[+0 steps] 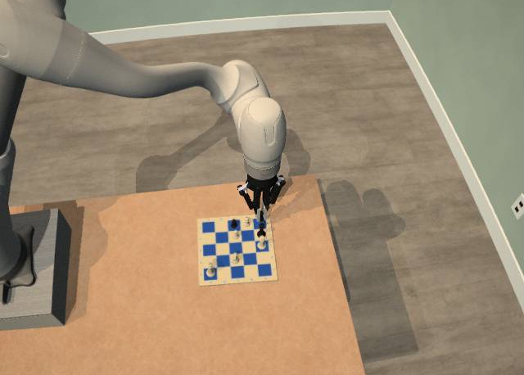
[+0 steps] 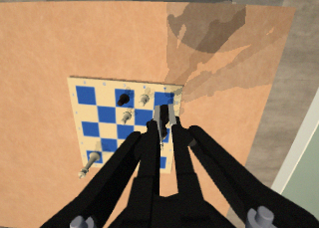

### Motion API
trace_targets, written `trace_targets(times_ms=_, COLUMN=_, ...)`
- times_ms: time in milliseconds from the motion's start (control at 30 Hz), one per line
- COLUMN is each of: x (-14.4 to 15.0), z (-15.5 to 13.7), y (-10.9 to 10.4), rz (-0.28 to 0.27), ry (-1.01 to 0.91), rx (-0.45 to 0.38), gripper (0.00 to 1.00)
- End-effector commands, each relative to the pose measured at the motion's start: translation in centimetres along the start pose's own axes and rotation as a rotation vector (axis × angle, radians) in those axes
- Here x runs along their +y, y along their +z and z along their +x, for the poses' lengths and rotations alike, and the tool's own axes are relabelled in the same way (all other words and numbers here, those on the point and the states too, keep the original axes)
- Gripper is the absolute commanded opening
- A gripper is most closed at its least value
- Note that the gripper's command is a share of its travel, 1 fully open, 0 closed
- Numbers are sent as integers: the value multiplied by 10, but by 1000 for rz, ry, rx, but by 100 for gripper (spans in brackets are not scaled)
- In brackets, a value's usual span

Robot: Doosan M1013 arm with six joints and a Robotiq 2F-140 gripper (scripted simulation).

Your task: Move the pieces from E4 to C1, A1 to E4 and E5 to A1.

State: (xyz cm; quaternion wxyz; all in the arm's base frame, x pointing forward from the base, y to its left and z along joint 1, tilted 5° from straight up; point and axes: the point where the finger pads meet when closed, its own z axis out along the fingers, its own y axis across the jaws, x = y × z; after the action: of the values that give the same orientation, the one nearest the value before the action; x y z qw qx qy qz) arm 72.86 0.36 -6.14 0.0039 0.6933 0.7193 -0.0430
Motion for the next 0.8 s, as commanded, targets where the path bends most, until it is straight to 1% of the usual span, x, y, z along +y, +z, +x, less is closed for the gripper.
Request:
trace_targets(times_ms=0, x=0, z=0, y=-21, rz=0, ry=0, rx=0, gripper=0)
trace_targets(times_ms=133, x=0, z=0, y=-49, rz=0, ry=0, rx=0, gripper=0)
trace_targets(times_ms=200, x=0, z=0, y=-49, rz=0, ry=0, rx=0, gripper=0)
trace_targets(times_ms=333, x=0, z=0, y=-63, rz=0, ry=0, rx=0, gripper=0)
trace_targets(times_ms=633, x=0, z=0, y=-65, rz=0, ry=0, rx=0, gripper=0)
trace_targets(times_ms=667, x=-2, z=-1, y=-65, rz=0, ry=2, rx=0, gripper=0)
trace_targets(times_ms=700, x=-12, z=-8, y=-66, rz=0, ry=15, rx=0, gripper=0)
trace_targets(times_ms=767, x=-12, z=-8, y=-66, rz=0, ry=15, rx=0, gripper=0)
